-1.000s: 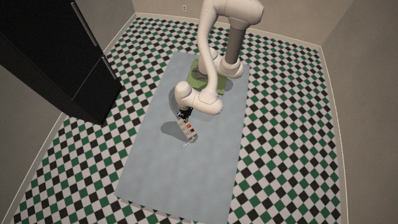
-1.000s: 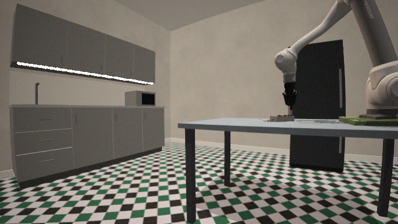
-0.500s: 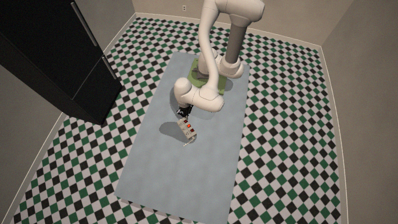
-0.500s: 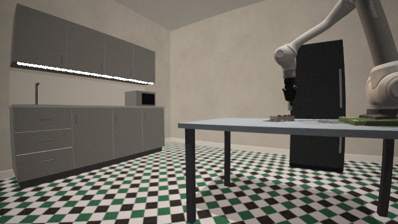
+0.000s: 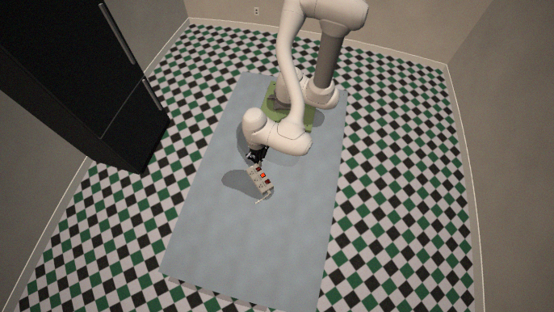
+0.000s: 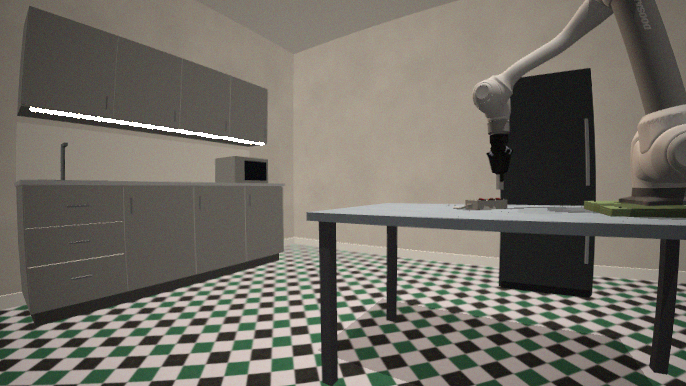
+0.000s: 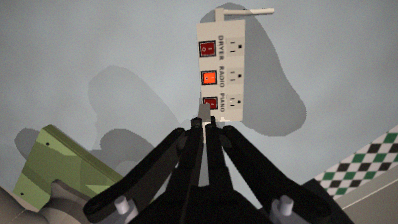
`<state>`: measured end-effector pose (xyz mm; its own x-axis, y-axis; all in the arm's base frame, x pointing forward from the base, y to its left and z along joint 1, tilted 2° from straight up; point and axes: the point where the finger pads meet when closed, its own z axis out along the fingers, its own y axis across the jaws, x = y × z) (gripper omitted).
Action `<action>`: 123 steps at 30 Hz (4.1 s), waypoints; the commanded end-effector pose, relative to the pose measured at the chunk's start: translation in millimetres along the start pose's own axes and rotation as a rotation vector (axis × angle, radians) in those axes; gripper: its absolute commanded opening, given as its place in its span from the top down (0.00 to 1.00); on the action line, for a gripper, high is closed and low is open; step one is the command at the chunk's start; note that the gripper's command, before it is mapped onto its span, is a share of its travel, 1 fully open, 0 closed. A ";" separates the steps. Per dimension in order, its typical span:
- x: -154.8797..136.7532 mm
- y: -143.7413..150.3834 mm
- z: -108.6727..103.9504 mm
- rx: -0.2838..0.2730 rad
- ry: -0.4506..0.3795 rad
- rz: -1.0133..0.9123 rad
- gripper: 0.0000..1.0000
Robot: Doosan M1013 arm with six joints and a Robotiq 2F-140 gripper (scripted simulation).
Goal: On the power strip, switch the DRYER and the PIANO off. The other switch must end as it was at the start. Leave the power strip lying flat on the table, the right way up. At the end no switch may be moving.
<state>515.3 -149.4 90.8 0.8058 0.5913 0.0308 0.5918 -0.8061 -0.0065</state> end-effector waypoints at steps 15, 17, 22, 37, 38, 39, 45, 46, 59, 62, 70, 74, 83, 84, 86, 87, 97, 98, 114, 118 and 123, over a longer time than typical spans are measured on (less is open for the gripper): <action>0.0 0.0 -16.6 0.000 0.000 0.000 0.00; 0.0 0.0 -25.4 0.000 0.000 0.000 0.00; 0.0 0.0 -40.9 0.000 0.000 0.000 0.00; 0.0 0.0 -83.9 0.000 0.000 0.000 0.00; 0.0 0.0 -84.1 0.000 0.000 0.000 0.00; 0.0 0.0 -84.1 0.000 0.000 0.000 0.00; 0.0 0.0 -84.1 0.000 0.000 0.000 0.00; 0.0 0.0 -84.1 0.000 0.000 0.000 0.00; 0.0 0.0 -84.1 0.000 0.000 0.000 0.00; 0.0 0.0 -84.1 0.000 0.000 0.000 0.00; 0.0 0.0 -84.1 0.000 0.000 0.000 0.00; 0.0 0.0 -84.1 0.000 0.000 0.000 0.00; 0.0 0.0 -84.1 0.000 0.000 0.000 0.00; 0.0 0.0 -84.1 0.000 0.000 0.000 0.00; 0.0 0.0 -84.1 0.000 0.000 0.000 0.00; 0.0 0.0 -84.1 0.000 0.000 0.000 0.00; 0.0 0.0 -84.1 0.000 0.000 0.000 0.00; 0.0 0.0 -84.1 0.000 0.000 0.000 0.00; 0.0 0.0 -84.1 0.000 0.000 0.000 0.00; 0.0 0.0 -84.1 0.000 0.000 0.000 0.00; 0.0 0.0 -84.1 0.000 0.000 0.000 0.00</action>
<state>513.5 -151.4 174.9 0.8058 0.5913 0.0308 0.5918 -0.8061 -0.0065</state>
